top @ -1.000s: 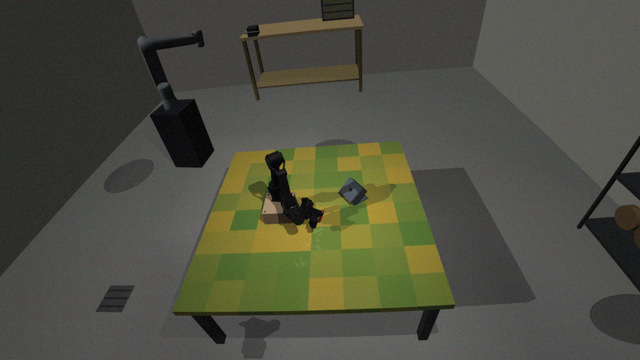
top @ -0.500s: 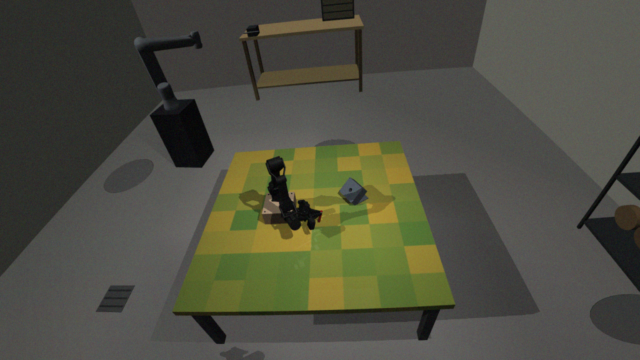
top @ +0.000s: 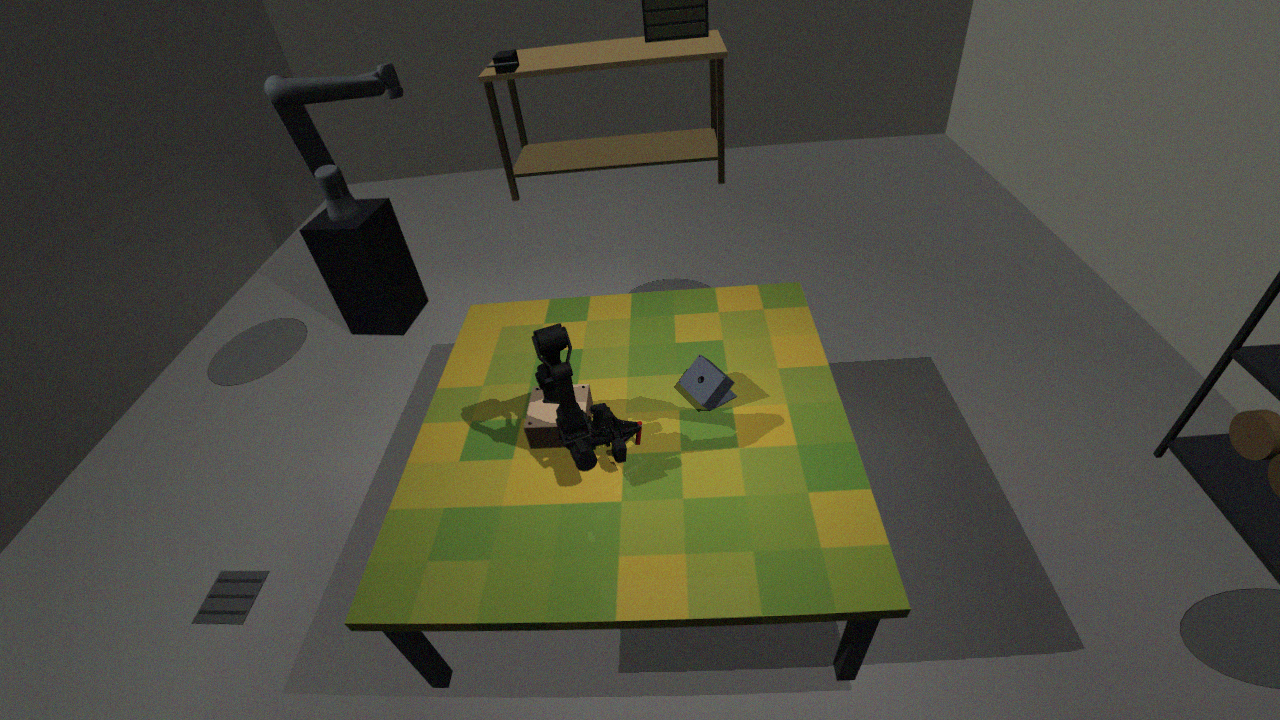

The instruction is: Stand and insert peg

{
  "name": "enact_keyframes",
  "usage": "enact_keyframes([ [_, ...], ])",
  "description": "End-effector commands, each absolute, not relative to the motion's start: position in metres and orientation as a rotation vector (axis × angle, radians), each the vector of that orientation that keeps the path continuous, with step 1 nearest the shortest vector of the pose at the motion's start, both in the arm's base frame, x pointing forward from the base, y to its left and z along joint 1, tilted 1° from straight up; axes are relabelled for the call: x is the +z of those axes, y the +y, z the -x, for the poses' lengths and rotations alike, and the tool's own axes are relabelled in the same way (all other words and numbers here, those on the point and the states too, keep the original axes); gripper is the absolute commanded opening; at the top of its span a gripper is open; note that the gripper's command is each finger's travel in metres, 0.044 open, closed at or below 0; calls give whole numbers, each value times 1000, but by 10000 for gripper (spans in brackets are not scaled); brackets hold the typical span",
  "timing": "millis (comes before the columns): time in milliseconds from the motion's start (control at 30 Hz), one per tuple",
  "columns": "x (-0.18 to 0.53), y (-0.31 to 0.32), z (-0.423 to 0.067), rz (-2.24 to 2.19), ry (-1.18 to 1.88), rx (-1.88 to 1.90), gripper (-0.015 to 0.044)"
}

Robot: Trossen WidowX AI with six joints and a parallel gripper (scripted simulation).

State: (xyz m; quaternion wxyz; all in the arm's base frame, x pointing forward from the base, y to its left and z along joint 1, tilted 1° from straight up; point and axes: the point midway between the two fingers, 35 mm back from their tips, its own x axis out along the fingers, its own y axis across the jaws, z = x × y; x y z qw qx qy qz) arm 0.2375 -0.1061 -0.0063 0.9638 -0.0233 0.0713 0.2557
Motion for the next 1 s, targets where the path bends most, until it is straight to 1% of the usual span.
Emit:
enact_keyframes([
  [0, -4, -109, -238, 61, 154, 515, 51],
  [967, -11, -106, -232, 42, 148, 522, 51],
])
